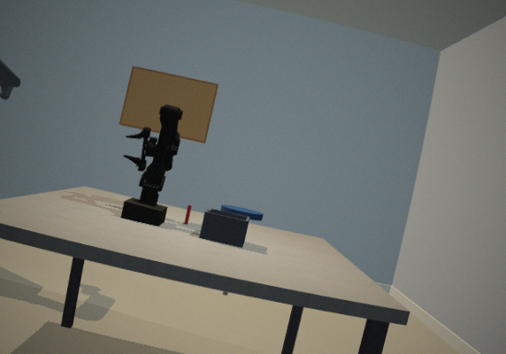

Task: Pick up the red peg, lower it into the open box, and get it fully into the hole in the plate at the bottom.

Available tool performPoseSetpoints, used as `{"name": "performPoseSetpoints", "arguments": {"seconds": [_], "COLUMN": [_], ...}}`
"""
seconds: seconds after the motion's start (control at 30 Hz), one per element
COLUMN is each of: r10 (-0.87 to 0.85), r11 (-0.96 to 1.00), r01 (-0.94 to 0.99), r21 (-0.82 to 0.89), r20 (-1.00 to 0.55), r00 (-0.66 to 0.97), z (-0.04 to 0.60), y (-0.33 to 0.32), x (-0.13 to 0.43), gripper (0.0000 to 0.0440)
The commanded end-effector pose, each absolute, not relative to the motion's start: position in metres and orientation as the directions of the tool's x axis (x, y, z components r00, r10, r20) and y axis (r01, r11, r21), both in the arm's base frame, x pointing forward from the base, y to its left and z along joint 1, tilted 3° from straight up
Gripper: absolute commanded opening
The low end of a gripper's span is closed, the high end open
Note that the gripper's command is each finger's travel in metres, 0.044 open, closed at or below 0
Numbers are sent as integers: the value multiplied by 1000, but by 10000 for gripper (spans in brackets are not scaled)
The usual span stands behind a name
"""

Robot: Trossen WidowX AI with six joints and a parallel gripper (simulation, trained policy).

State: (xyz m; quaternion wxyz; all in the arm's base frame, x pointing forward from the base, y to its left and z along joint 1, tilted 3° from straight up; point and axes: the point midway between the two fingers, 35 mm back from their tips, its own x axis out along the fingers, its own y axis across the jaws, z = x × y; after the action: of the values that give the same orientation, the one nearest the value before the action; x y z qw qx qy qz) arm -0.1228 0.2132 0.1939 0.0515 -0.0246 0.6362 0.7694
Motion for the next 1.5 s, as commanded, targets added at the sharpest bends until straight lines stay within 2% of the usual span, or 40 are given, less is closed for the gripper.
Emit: {"name": "performPoseSetpoints", "arguments": {"seconds": [0.0, 0.07, 0.43, 0.77, 1.1, 1.47], "r10": [47, 50, 164, 317, 381, 343], "r11": [-182, -165, -82, 113, 415, 722], "r01": [-135, -194, -570, -767, -761, -572], "r21": [974, 967, 818, 632, 498, 389], "r20": [-129, -189, -553, -754, -855, -919], "r00": [-991, -981, -817, -575, -352, -193], "z": [194, 193, 194, 199, 200, 191], "y": [213, 214, 222, 226, 217, 195], "x": [-120, -111, -51, 6, 58, 98], "gripper": [415, 440, 440, 440, 440, 440]}}
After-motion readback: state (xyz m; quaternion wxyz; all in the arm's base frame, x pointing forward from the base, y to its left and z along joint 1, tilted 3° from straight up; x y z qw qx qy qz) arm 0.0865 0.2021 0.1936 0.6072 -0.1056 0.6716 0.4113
